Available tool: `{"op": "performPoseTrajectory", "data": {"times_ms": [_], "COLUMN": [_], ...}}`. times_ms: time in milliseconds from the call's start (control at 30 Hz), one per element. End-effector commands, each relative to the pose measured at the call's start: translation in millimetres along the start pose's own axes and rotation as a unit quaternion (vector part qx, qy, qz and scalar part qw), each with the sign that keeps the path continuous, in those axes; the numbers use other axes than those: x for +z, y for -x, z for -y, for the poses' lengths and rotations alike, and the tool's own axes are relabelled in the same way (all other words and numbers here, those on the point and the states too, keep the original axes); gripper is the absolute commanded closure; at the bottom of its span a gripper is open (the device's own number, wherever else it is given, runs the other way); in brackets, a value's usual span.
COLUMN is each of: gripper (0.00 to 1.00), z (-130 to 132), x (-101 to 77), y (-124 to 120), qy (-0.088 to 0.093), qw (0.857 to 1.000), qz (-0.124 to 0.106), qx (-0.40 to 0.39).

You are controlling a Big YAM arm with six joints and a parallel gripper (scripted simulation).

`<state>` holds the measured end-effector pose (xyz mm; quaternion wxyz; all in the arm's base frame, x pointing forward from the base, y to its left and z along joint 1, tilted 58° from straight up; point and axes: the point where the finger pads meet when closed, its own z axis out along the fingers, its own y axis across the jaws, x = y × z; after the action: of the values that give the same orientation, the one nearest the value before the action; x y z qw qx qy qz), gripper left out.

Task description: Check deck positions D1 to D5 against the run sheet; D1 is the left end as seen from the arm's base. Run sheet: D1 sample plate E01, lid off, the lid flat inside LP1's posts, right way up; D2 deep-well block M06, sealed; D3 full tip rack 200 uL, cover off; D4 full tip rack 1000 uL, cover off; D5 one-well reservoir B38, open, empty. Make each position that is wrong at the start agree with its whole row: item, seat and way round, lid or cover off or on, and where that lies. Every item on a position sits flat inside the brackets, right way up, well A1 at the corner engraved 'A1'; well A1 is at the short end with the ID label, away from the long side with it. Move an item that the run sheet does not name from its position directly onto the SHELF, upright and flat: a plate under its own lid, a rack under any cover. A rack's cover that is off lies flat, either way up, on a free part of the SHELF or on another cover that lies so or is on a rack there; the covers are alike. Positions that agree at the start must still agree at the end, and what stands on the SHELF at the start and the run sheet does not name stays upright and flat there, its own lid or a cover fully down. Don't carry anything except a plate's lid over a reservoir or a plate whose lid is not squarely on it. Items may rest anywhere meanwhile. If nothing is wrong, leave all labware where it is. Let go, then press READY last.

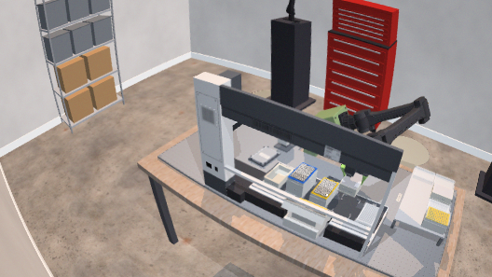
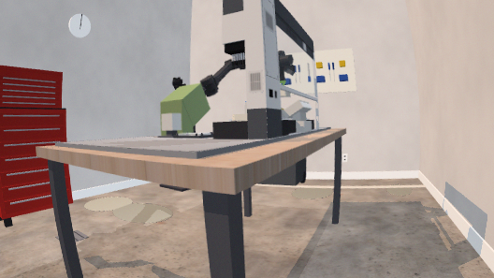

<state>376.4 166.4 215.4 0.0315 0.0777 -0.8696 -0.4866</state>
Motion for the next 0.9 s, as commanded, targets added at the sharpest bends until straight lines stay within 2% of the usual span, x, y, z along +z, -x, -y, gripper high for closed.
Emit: {"op": "performPoseTrajectory", "data": {"times_ms": [0, 367, 400, 533, 567, 667, 767, 867], "gripper": [1.0, 1.0, 1.0, 1.0, 1.0, 1.0, 1.0, 1.0], "z": [-15, -14, -11, -11, -18, -12, -11, -12], "x": [-10.4, -9.7, -0.7, 2.5, -9.8, 8.6, 14.1, 11.8], "y": [3, 2, -1, -1, 12, 0, 0, 6], "qy": [-0.001, -0.001, 0.0, 0.0, -0.002, 0.0, 0.0, 0.0], "qw": [1.0, 1.0, 1.0, 1.0, 0.999, 1.0, 1.0, 1.0], "qz": [0.013, 0.012, 0.007, 0.007, 0.025, 0.008, 0.007, 0.016], "qx": [-0.013, -0.011, -0.013, -0.013, -0.024, -0.014, -0.013, -0.015]}}
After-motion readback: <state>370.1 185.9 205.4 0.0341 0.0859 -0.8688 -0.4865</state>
